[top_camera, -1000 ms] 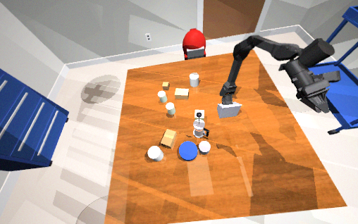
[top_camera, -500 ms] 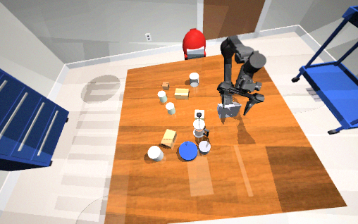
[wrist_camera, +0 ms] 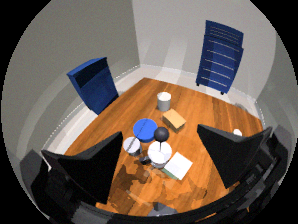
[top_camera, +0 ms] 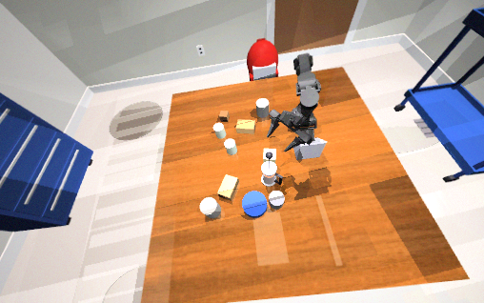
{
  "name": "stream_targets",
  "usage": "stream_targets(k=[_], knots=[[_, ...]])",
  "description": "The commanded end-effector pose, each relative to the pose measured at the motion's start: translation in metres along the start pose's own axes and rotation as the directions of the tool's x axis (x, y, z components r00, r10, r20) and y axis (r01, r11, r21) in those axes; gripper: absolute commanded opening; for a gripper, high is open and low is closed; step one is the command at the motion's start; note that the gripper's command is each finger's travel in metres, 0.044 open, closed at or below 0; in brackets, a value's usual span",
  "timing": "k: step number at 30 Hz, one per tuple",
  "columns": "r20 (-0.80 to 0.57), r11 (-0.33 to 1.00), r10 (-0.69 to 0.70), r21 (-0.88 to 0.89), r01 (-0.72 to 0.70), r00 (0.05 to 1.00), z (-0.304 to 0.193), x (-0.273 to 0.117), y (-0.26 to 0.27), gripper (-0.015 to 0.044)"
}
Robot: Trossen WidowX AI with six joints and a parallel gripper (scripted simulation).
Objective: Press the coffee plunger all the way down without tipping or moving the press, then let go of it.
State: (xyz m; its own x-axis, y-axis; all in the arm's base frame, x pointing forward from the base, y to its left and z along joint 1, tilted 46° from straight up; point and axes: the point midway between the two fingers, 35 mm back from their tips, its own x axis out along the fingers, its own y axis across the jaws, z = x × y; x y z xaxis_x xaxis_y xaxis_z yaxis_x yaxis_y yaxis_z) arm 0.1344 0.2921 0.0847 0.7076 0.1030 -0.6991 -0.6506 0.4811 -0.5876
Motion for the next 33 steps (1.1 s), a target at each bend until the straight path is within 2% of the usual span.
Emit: stream_targets(k=[1,4,33], knots=[[-0.003,1.000,-0.012,0.005,0.012,1.000,-0.025,0.013,-0.003,0.0440],[-0.003,1.000,-0.017,0.007,0.017,1.000,-0.036,0.020,-0.005,0.0440],[-0.001,1.000,-0.020,0.010,0.020,1.000,-0.035,0.056,-0.006,0.0440]])
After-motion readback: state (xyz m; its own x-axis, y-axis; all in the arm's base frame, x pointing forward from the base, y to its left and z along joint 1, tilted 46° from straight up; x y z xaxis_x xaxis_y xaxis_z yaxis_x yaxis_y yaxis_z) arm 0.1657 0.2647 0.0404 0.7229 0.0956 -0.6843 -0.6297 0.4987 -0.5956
